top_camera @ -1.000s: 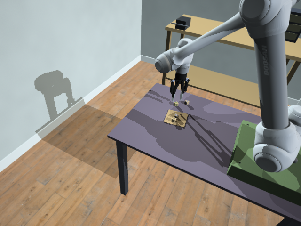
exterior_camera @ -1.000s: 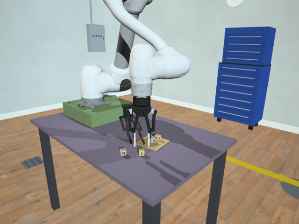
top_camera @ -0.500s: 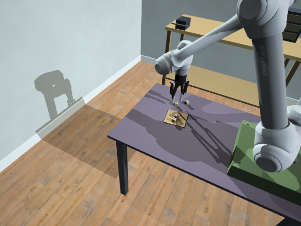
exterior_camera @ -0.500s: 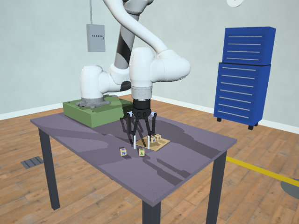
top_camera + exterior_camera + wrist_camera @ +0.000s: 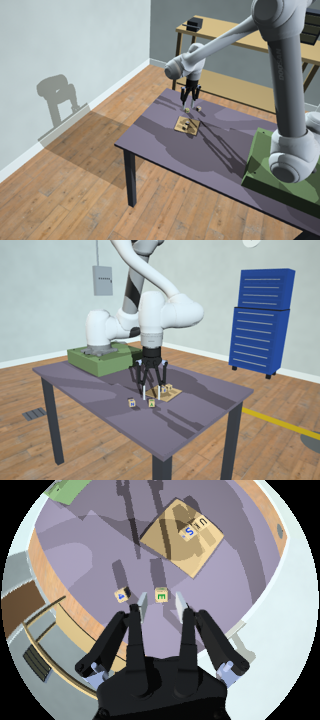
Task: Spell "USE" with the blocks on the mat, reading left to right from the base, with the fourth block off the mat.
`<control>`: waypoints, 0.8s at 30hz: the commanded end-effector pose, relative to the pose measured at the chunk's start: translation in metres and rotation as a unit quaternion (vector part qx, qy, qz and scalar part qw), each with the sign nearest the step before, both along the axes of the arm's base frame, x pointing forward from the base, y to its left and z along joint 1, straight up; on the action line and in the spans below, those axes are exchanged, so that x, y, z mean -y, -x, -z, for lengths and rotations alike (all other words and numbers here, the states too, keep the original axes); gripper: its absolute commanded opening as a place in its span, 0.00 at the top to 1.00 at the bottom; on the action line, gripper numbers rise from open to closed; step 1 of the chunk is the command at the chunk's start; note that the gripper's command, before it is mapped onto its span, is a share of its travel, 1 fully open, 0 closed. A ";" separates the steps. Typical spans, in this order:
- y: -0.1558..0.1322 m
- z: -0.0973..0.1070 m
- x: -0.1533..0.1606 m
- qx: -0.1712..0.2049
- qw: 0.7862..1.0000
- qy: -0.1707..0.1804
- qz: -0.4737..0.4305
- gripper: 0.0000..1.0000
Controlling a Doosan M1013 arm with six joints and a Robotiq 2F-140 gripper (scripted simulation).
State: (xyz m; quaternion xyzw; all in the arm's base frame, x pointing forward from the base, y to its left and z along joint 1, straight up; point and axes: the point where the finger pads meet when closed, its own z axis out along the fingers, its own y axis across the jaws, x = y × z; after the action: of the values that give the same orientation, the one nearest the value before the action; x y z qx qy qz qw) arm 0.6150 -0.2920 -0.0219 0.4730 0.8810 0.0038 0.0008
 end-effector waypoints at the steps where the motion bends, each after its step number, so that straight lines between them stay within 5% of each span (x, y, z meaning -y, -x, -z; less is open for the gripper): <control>1: 0.000 0.000 0.000 0.000 1.000 0.000 0.000 0.63; 24: 0.000 0.030 0.000 0.000 1.000 0.000 0.000 0.63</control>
State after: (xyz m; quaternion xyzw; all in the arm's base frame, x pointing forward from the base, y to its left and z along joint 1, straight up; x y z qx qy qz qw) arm 0.6151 -0.2918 -0.0498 0.4730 0.8810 0.0038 0.0008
